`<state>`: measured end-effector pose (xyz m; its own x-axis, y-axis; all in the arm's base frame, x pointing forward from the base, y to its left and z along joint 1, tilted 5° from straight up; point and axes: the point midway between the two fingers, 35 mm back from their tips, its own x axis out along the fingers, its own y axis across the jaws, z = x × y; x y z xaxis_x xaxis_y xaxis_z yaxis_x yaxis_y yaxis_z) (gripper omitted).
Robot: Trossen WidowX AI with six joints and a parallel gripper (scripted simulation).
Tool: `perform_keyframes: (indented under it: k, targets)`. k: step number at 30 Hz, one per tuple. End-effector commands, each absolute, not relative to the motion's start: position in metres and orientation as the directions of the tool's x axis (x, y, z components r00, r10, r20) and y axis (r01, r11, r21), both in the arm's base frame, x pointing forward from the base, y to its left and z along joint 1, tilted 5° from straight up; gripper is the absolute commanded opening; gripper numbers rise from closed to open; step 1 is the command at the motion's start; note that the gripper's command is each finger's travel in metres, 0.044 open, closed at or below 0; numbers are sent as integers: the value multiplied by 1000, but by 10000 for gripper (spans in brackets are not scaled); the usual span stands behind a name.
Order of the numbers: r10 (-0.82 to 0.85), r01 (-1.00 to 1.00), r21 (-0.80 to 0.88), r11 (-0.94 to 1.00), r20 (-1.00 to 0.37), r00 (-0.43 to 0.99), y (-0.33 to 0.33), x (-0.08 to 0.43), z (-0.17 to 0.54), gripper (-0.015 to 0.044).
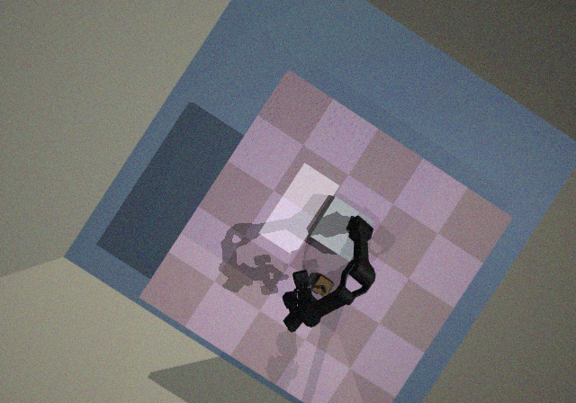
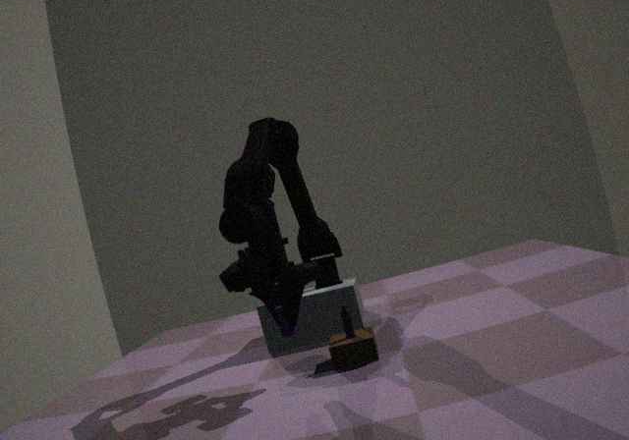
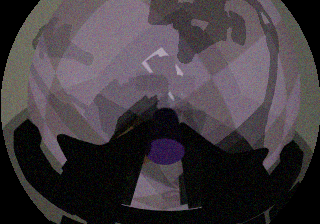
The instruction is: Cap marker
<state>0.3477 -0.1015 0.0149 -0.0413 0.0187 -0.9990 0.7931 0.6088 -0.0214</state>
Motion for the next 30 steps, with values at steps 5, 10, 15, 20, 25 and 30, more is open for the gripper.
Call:
perform_keyframes:
  k: [5,10,15,20,25,30]
  targets:
    - [24,799,-18,601,-999,-40,-70,346,29,0]
    - [25,800,-18,599,-999,-41,-50,344,37,0]
    - [27,802,-18,598,-999,-42,-30,341,45,0]
    - [28,803,-18,596,-999,-43,-11,336,52,0]
    - [29,803,-18,595,-999,-44,-2,333,56,0]
    - [29,803,-18,595,-999,-44,-1,333,50,0]
